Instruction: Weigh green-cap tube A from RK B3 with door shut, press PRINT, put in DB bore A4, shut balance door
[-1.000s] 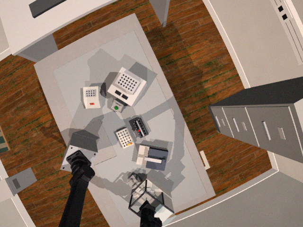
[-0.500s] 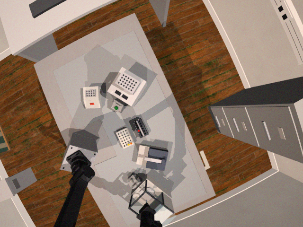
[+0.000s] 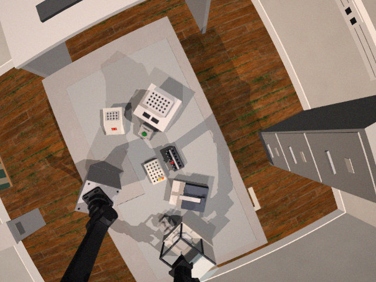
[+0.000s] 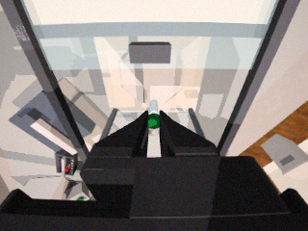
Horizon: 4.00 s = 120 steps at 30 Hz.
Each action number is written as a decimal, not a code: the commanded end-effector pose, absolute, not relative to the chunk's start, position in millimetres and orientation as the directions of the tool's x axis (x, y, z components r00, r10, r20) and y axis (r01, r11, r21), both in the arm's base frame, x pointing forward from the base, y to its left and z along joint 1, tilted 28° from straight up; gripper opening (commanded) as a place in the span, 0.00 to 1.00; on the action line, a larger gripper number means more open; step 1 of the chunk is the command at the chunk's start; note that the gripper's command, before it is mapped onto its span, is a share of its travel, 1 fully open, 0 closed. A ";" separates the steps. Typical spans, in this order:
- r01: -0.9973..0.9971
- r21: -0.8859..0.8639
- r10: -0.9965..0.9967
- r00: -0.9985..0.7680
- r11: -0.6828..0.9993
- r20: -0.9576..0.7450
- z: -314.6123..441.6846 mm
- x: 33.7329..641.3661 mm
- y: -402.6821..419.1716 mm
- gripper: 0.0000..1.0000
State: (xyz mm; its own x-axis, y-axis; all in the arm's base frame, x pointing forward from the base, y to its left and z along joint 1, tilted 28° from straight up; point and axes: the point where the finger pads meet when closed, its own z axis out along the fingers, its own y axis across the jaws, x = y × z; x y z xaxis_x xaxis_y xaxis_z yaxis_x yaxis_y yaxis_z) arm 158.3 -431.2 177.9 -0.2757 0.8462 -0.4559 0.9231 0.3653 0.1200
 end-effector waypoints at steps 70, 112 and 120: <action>0.889 0.102 0.730 -0.296 0.446 -0.616 295.7 168.7 -443.2 0.09; 0.541 0.003 0.462 -0.716 0.841 -0.524 226.3 421.8 -343.6 0.09; 0.422 -0.026 0.357 -0.796 0.906 -0.488 208.2 455.9 -308.0 0.09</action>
State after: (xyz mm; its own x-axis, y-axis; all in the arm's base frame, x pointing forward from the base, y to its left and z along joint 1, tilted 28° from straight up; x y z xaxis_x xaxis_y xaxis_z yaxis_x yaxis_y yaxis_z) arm 436.8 -305.5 196.3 -0.7816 0.4034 -0.4757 0.4618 0.8870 -0.0066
